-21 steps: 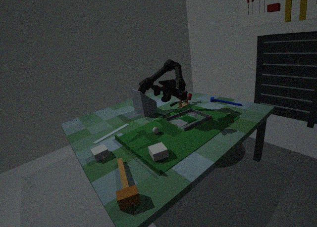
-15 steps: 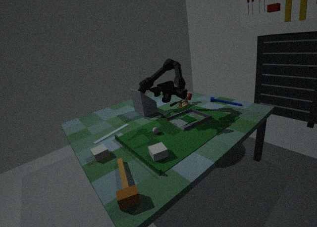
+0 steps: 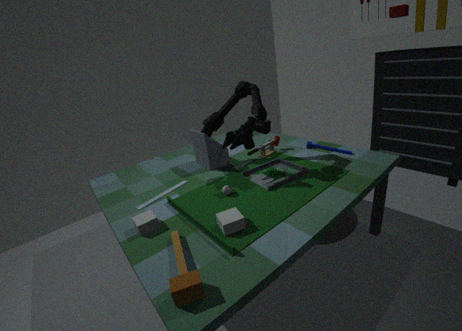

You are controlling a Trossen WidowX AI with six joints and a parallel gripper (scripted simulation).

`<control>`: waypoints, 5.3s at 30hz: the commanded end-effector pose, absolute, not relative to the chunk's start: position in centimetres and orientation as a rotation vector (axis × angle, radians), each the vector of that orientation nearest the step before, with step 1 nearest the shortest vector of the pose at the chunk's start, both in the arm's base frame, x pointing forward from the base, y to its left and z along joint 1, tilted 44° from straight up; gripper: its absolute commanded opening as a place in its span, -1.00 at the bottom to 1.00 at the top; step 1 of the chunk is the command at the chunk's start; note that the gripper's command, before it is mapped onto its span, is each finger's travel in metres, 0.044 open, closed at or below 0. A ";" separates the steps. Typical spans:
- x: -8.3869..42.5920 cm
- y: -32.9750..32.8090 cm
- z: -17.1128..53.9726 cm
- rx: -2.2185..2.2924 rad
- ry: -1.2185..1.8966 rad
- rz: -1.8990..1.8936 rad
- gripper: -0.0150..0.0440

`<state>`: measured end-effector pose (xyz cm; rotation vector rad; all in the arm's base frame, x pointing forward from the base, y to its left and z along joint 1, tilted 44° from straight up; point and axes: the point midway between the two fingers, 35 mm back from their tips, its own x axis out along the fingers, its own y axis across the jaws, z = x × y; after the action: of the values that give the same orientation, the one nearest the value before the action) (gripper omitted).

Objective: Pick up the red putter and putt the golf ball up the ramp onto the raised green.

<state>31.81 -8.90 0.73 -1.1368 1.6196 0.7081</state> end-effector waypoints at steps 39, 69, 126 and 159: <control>25.4 11.6 8.0 -0.523 0.321 1.440 1.00; 26.0 14.5 5.0 -0.522 0.320 1.440 1.00; 25.0 8.3 11.5 -0.530 0.317 1.442 -0.49; 27.8 -4.2 3.1 -0.137 0.872 1.073 -0.49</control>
<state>27.63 -1.95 4.51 -0.2251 0.7910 1.1479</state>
